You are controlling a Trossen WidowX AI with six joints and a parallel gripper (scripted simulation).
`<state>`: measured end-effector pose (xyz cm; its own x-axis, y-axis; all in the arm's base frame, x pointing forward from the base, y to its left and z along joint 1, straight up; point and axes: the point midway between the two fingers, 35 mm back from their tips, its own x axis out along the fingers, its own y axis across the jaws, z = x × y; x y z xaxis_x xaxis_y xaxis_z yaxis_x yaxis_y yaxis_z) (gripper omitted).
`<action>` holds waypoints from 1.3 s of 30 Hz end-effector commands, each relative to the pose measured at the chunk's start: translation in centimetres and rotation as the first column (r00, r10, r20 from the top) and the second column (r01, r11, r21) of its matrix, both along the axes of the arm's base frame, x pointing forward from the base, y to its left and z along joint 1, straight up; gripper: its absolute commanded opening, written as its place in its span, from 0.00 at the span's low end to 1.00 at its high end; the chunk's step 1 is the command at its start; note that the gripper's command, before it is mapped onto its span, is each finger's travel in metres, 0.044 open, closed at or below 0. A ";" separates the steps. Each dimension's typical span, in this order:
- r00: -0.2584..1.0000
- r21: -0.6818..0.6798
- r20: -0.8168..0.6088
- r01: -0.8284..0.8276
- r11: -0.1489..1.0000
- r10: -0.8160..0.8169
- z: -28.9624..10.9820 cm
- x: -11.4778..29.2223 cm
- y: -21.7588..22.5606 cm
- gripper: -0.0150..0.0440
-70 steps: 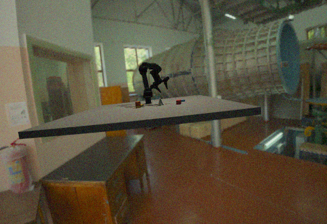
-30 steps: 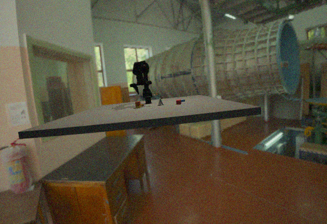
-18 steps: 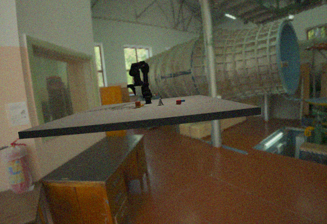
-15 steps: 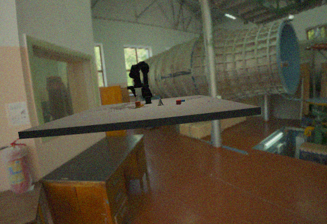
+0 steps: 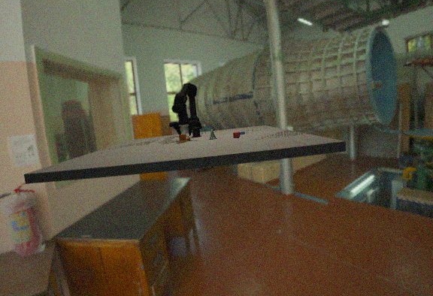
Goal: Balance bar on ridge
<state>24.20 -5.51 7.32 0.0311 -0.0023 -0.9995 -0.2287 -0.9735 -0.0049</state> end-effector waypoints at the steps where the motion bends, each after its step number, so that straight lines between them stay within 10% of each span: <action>1: 1.000 -0.004 -0.005 -0.003 1.000 0.003 -0.6 -0.1 -0.1 0.79; 30: 1.000 -0.004 -0.006 -0.003 1.000 0.003 -2.7 -0.1 -0.1 0.79; 39: 1.000 0.001 -0.005 0.000 1.000 0.000 -2.6 -0.1 0.0 0.49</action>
<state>24.12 -5.48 4.70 0.0266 -0.0010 -0.9996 -0.2286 -0.9735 -0.0051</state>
